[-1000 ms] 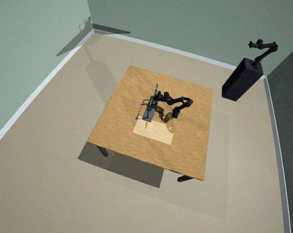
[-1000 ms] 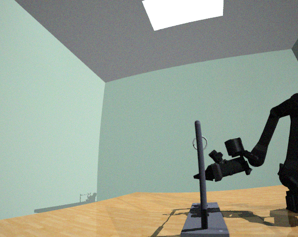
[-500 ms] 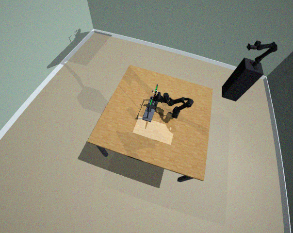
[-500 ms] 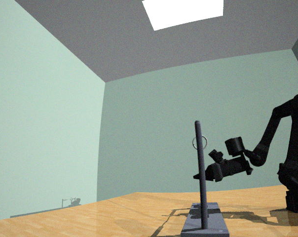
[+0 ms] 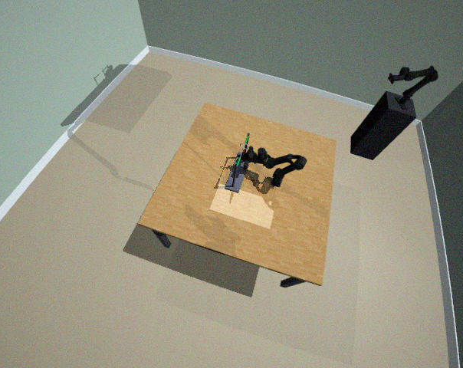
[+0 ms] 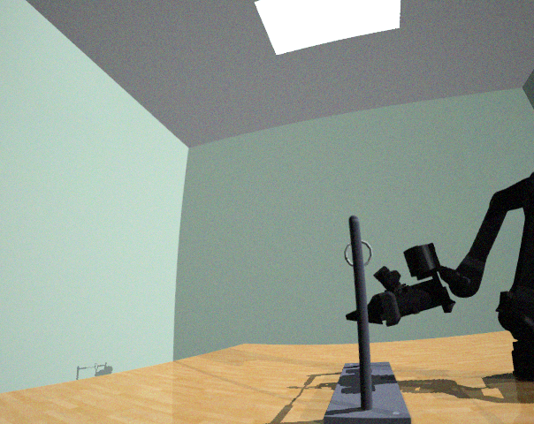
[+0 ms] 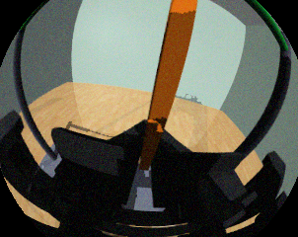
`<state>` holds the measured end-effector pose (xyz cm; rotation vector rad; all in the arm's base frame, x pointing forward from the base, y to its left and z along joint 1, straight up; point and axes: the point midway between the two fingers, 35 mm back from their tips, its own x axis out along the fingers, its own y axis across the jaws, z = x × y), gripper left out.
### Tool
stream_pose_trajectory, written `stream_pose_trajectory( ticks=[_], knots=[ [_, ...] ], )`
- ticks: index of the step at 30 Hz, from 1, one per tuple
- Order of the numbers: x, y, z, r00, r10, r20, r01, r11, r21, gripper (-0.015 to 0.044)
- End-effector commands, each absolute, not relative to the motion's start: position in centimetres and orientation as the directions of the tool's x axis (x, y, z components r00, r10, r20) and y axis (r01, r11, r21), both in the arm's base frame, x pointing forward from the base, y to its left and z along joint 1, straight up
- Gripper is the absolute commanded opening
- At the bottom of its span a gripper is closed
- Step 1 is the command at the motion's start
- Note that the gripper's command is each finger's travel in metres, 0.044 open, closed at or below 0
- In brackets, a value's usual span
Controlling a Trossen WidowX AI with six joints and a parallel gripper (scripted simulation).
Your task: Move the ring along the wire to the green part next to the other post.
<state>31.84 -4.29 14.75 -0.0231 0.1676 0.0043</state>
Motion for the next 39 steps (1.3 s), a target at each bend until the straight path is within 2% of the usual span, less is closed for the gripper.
stream_pose_trajectory(
  ticks=[1,21,39],
  knots=[
    [31.8,-4.0,14.8,0.986,-0.002,-0.165,-0.004,0.999,-0.034,-0.0150],
    [31.8,-2.5,14.7,0.986,0.002,-0.167,-0.013,0.998,-0.066,-0.0150],
    [31.8,-0.2,14.6,0.986,0.001,-0.167,-0.005,1.000,-0.022,-0.0150]
  ],
)
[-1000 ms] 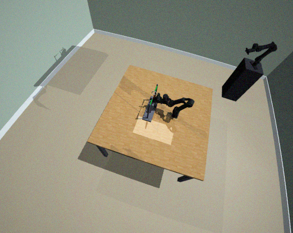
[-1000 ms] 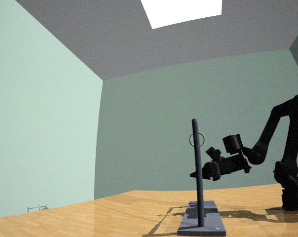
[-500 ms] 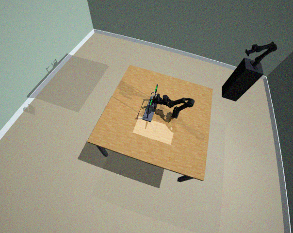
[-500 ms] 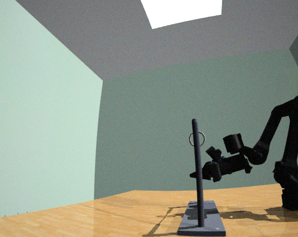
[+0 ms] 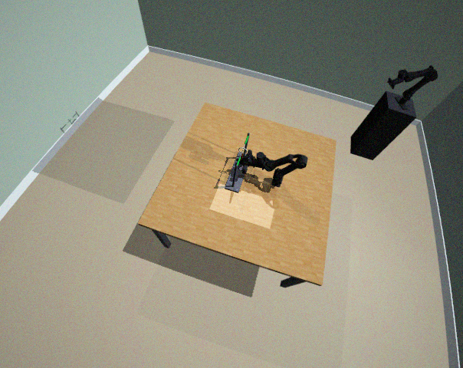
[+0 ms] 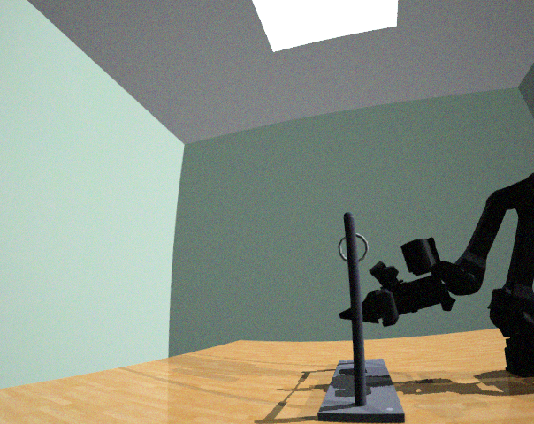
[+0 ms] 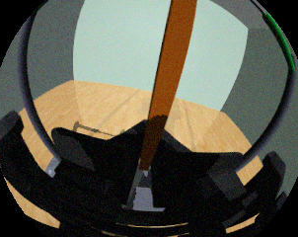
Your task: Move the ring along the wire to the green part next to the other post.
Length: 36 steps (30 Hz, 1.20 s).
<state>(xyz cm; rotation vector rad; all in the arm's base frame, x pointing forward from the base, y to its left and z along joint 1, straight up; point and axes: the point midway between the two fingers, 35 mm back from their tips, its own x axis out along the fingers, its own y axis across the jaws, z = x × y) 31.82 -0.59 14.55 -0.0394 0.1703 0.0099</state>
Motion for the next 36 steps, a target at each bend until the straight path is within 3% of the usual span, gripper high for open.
stream_pose_trajectory(
  ticks=[1,20,36],
  knots=[
    [31.8,0.0,14.6,0.986,0.001,-0.167,-0.004,1.000,-0.017,-0.0150],
    [31.9,3.0,14.7,0.986,-0.004,-0.168,0.017,0.997,0.076,-0.0150],
    [31.9,4.4,14.9,0.986,-0.001,-0.169,0.011,0.998,0.054,-0.0150]
  ],
)
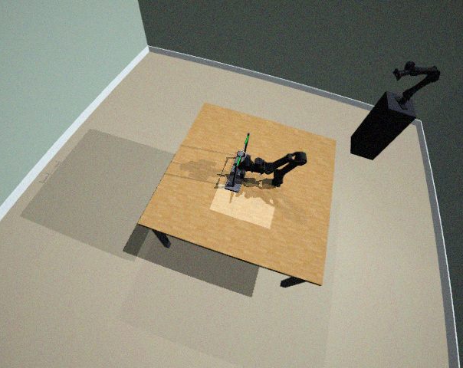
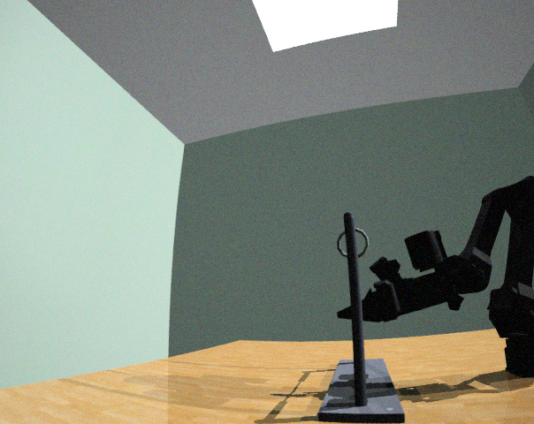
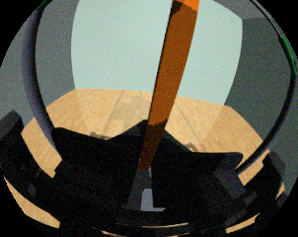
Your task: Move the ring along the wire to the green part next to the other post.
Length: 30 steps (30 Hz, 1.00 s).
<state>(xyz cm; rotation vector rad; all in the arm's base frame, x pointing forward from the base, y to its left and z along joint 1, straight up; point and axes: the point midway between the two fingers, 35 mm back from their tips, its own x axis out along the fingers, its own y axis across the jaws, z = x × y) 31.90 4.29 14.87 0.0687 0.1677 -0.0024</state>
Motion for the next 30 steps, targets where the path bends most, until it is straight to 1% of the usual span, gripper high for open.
stream_pose_trajectory(
  ticks=[1,30],
  knots=[
    [31.9,4.5,14.9,0.986,-0.001,-0.169,0.010,0.999,0.051,-0.0150],
    [31.9,6.8,14.9,0.985,0.005,-0.171,-0.004,1.000,0.005,-0.0150]
  ],
)
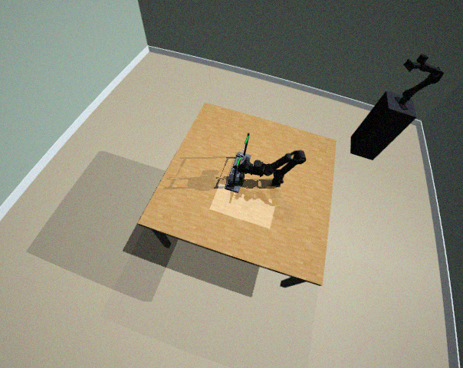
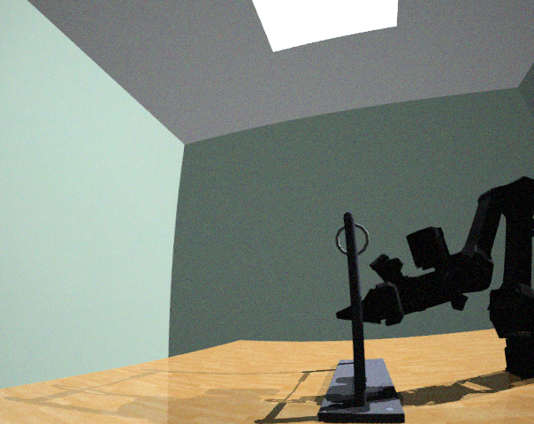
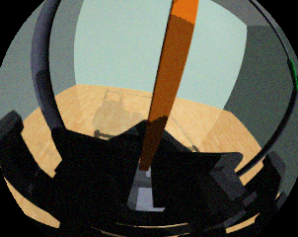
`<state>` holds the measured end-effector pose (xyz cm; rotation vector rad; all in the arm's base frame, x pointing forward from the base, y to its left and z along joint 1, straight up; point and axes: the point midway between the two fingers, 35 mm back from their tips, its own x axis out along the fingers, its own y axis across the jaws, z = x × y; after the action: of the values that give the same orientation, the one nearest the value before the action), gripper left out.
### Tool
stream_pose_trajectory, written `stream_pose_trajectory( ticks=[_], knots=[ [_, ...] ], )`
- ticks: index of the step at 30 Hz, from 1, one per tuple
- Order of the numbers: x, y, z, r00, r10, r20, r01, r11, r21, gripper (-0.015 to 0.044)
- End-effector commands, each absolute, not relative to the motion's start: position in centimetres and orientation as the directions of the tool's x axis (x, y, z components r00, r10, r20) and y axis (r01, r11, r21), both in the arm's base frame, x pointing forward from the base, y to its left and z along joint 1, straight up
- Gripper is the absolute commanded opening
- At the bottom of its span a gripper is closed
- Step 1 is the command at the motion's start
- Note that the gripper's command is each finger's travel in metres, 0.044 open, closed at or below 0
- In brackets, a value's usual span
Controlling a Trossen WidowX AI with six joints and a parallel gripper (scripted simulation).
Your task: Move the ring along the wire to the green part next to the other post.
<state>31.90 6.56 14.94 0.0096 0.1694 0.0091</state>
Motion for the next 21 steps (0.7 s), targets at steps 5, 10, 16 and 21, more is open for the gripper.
stream_pose_trajectory(
  ticks=[5,10,16,21],
  knots=[
    [32.0,7.3,14.9,0.985,0.006,-0.171,-0.005,1.000,0.005,-0.0150],
    [32.0,7.8,14.9,0.985,0.006,-0.172,-0.006,1.000,0.006,-0.0150],
    [32.0,8.4,14.9,0.985,0.007,-0.172,-0.006,1.000,0.006,-0.0150],
    [32.0,8.7,14.8,0.985,0.008,-0.172,-0.007,1.000,0.007,-0.0150]
  ],
)
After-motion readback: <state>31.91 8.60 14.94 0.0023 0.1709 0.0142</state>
